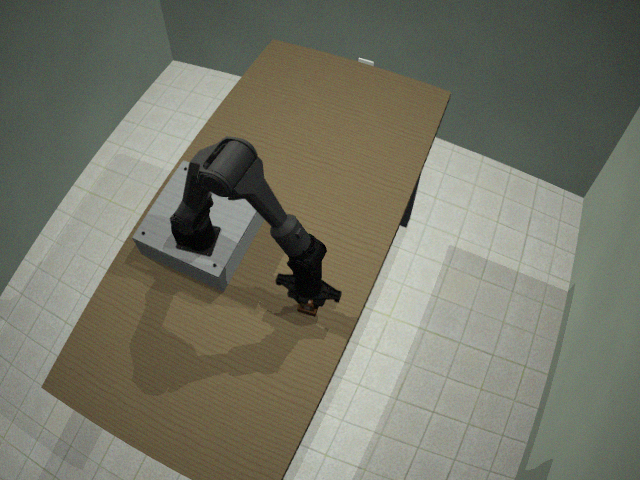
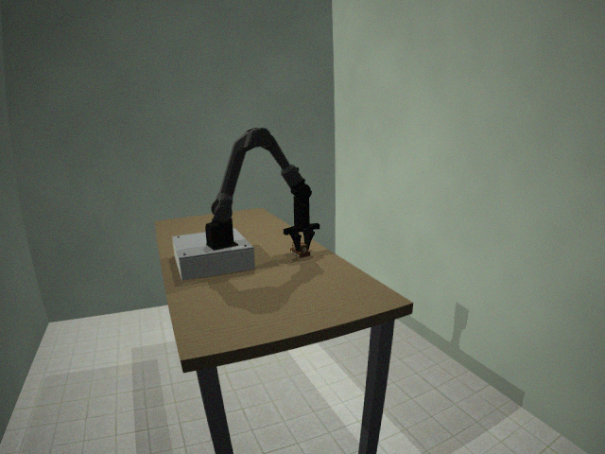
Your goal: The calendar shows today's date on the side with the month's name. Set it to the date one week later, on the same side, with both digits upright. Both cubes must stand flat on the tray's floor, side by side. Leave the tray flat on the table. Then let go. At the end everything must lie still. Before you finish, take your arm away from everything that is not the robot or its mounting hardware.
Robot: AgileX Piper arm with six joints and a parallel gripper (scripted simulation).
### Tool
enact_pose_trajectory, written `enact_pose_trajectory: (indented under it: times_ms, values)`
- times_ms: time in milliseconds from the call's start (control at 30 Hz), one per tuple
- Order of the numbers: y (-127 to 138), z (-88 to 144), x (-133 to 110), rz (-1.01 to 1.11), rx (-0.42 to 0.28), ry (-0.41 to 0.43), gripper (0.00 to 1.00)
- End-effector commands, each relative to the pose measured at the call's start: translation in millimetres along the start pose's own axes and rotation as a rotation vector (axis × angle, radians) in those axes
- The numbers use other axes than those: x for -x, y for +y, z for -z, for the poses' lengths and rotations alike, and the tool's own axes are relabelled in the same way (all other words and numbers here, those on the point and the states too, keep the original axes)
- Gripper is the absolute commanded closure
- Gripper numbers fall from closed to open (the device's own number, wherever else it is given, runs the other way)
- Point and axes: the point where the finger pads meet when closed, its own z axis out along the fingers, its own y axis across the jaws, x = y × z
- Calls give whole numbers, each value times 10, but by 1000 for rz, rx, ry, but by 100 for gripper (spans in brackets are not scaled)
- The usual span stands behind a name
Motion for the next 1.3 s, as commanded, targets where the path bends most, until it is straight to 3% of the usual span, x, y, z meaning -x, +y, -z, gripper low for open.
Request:
enact_pose_trajectory:
  times_ms: [0,1167,1200,1267]
  values:
    - [-4,-8,-2,0,-2,0,64]
    - [-4,-8,-2,0,-1,0,64]
    - [-4,-8,-2,0,-1,0,59]
    - [-4,-8,-2,0,-1,0,59]
